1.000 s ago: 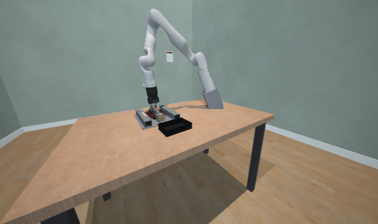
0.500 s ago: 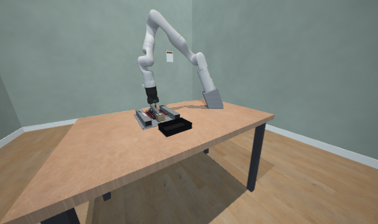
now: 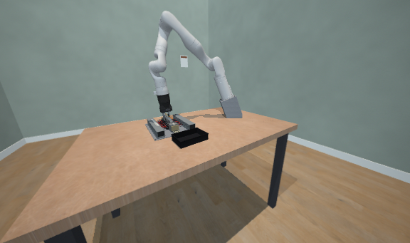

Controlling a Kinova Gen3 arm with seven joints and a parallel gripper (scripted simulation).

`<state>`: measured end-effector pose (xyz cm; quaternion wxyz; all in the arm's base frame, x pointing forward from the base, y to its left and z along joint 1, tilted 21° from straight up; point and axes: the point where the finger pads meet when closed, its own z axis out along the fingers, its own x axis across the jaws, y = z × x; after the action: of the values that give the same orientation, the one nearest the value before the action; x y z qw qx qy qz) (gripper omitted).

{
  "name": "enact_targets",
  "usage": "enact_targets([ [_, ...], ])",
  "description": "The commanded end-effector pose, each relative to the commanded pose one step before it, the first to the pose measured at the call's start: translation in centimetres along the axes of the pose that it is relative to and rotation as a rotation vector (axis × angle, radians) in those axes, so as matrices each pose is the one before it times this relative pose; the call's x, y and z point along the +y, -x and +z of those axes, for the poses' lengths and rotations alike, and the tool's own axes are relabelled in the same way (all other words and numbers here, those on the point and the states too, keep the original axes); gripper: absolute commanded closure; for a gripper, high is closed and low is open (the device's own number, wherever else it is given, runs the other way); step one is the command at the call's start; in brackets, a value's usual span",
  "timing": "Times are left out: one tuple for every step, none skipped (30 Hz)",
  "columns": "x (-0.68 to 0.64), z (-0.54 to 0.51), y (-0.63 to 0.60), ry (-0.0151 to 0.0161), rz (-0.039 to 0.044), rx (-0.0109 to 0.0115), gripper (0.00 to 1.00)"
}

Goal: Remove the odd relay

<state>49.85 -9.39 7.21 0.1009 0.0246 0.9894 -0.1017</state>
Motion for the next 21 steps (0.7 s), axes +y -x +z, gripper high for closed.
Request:
enact_targets([
  [-0.154, -0.005, 0.244, 0.00027, 0.00216, 0.00147, 1.0],
  [0.0, -0.001, 0.001, 0.00001, 0.0, 0.00054, 1.0],
  [0.0, 0.0, 0.0, 0.0, 0.0, 0.0, 1.0],
  [0.0, 0.0, 0.0, 0.0, 0.0, 0.0, 1.0],
  [0.0, 0.0, 0.001, 0.00001, 0.0, 0.00032, 1.0],
  [0.0, 0.0, 0.0, 0.0, 0.0, 0.00014, 1.0],
  [0.0, 0.0, 0.0, 0.0, 0.0, 0.00002, 1.0],
  [0.0, -0.001, 0.0, 0.0, 0.0, -0.00007, 1.0],
  [0.0, -0.005, -0.001, -0.00002, 0.0, -0.00044, 1.0],
  [-0.001, -0.011, -0.003, -0.00004, 0.0, -0.00104, 1.0],
  [-0.002, -0.018, -0.005, -0.00007, 0.00001, -0.00171, 1.0],
  [-0.002, -0.025, -0.008, -0.00007, 0.00001, -0.00235, 1.0],
  [-0.002, -0.03, -0.01, -0.00006, 0.00001, -0.00286, 1.0],
  [-0.001, -0.034, -0.012, -0.00003, 0.0, -0.00318, 1.0],
  [0.0, -0.036, -0.013, 0.0, 0.0, -0.00328, 1.0],
  [0.001, -0.035, -0.013, 0.00004, -0.00001, -0.00315, 1.0],
  [0.002, -0.031, -0.012, 0.00007, -0.00001, -0.0028, 1.0],
  [0.002, -0.026, -0.01, 0.00008, -0.00001, -0.00228, 1.0],
  [0.002, -0.019, -0.008, 0.00007, -0.00001, -0.00165, 1.0],
  [0.0, 0.0, 0.0, 0.0, 0.0, 0.0, 1.0],
  [0.0, 0.0, 0.0, 0.0, 0.0, 0.0, 1.0],
])
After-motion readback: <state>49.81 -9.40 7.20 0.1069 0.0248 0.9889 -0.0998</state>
